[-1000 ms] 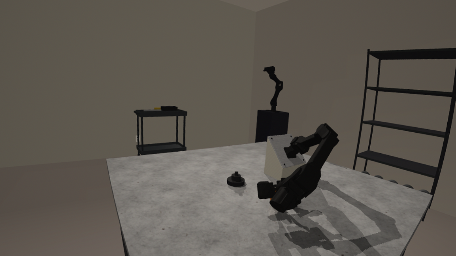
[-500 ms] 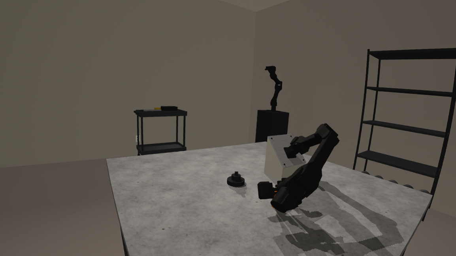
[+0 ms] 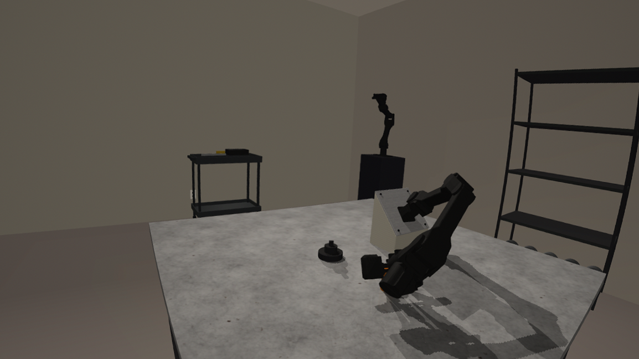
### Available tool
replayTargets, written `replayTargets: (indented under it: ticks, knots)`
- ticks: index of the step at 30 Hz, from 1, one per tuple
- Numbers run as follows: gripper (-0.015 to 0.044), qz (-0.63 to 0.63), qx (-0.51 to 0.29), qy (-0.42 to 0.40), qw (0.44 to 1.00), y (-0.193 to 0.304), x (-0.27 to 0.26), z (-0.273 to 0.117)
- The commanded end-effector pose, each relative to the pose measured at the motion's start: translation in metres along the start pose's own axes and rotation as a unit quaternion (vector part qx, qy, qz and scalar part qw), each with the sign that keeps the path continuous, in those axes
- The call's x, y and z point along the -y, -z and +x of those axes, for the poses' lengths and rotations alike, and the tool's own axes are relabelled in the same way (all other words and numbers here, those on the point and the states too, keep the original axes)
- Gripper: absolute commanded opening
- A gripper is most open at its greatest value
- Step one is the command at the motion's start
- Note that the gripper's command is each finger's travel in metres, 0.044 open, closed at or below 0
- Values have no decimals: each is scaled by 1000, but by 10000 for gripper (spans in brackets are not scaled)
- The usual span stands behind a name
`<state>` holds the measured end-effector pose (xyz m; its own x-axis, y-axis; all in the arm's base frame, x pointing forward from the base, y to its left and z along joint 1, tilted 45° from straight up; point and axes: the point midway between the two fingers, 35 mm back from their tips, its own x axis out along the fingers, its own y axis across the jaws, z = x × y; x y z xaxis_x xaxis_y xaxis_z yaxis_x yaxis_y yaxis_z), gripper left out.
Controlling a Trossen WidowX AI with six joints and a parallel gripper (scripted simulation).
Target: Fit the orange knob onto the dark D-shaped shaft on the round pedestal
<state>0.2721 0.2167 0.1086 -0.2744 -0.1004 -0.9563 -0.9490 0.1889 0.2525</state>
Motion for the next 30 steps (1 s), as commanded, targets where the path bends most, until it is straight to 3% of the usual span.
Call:
replayTargets:
  ticks: [1,4,11,18,25,30]
  knots:
    - [260,0,0,0,1000,0,0,0]
    - [260,0,0,0,1000,0,0,0]
    - [440,0,0,0,1000,0,0,0]
    - [440,0,1,1,1000,2,0,-1]
    - [440,1,44,56,997,65,-3,-46]
    - [440,2,54,55,997,67,-3,-47]
